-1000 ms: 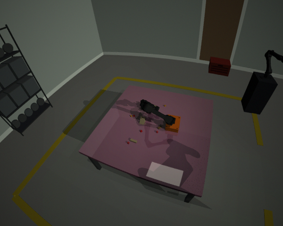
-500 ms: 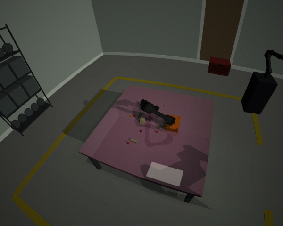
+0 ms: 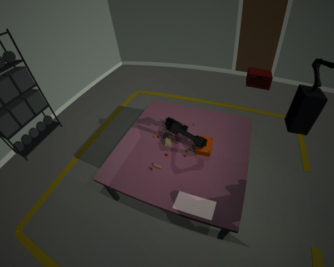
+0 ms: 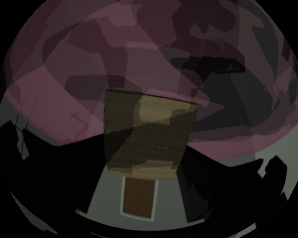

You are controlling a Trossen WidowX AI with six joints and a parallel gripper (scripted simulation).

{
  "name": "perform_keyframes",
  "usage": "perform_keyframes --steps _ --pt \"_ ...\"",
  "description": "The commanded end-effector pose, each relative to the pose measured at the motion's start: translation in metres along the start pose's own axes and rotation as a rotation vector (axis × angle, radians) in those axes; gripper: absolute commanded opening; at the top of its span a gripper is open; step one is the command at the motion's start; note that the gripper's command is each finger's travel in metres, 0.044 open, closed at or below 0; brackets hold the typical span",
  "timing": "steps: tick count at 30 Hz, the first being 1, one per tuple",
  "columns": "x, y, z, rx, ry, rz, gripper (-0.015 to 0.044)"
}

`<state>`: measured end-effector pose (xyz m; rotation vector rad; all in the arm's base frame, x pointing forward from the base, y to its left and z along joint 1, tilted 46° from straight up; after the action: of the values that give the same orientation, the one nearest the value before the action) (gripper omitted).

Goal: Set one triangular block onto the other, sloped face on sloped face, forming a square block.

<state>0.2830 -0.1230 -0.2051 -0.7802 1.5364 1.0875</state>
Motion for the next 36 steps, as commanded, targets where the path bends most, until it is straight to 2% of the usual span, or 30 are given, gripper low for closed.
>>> perform_keyframes --steps 1,3,21,31,36 --pt "-0.002 -0.001 -0.002 0.000 0.000 0.000 0.0052" --pt "-0.008 -0.002 -0.007 0.000 0.000 -0.001 0.0000" --pt "-0.070 -0.007 -0.069 0.001 0.004 -0.002 0.0000" --pt "-0.070 -0.007 -0.068 0.010 -0.005 -0.002 0.0000" --pt "-0.068 -0.007 -0.070 0.149 -0.041 0.016 0.0000"
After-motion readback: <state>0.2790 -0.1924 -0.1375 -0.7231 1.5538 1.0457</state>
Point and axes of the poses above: the point midway between the two fingers, 35 mm back from their tips, its own x axis out along the fingers, its own y axis across the jaws, z = x × y, the point moved 2 cm from there along -x, back along the fingers, and after that the axes turned 5 degrees about x, right-handed, at the moved point
